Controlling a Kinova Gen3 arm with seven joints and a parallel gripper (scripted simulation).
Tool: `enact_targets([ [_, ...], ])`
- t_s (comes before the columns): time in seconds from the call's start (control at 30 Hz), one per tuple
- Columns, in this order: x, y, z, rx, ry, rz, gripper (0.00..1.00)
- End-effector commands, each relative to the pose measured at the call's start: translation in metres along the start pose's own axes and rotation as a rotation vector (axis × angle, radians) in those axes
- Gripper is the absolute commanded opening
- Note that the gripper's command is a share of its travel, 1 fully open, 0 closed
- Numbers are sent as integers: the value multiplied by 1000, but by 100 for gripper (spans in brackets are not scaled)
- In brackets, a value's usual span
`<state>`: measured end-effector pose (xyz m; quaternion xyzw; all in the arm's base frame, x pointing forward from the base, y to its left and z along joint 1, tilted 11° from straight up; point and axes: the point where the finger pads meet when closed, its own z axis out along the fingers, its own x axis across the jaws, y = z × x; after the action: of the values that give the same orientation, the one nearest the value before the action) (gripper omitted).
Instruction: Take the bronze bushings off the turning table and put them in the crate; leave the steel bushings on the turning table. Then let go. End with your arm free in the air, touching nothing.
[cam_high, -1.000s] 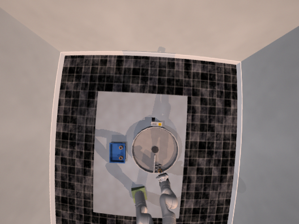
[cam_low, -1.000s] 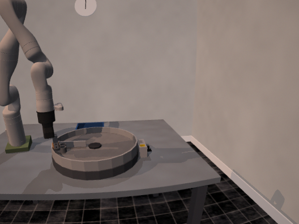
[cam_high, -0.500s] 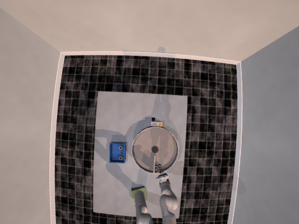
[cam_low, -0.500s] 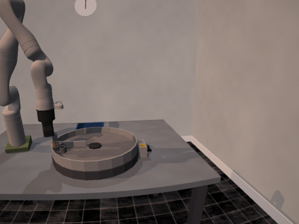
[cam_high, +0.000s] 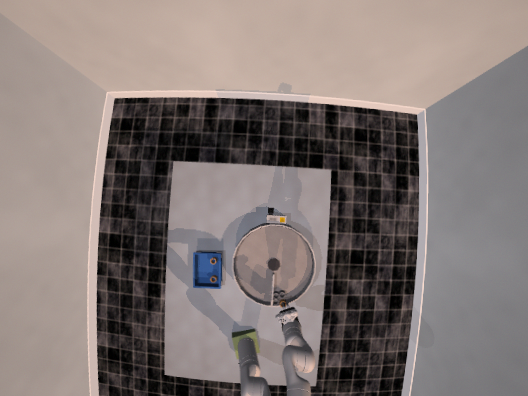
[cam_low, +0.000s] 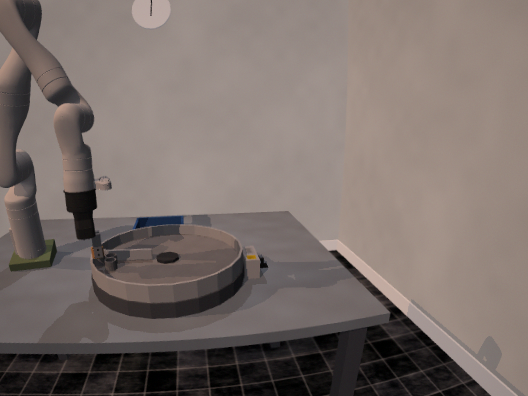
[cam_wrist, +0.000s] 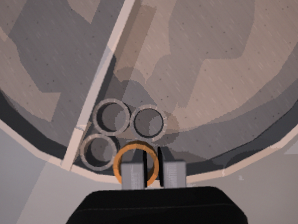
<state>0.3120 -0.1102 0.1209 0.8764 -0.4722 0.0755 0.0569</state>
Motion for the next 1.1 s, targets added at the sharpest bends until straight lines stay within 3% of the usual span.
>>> enact_targets([
  [0.0, 0, -1, -1, 2, 2, 0, 0],
  [0.7, 0, 0, -8, 2, 1, 0, 0],
  [0.87, 0, 0, -28, 2, 2, 0, 0],
  [1.07, 0, 0, -28, 2, 2, 0, 0],
])
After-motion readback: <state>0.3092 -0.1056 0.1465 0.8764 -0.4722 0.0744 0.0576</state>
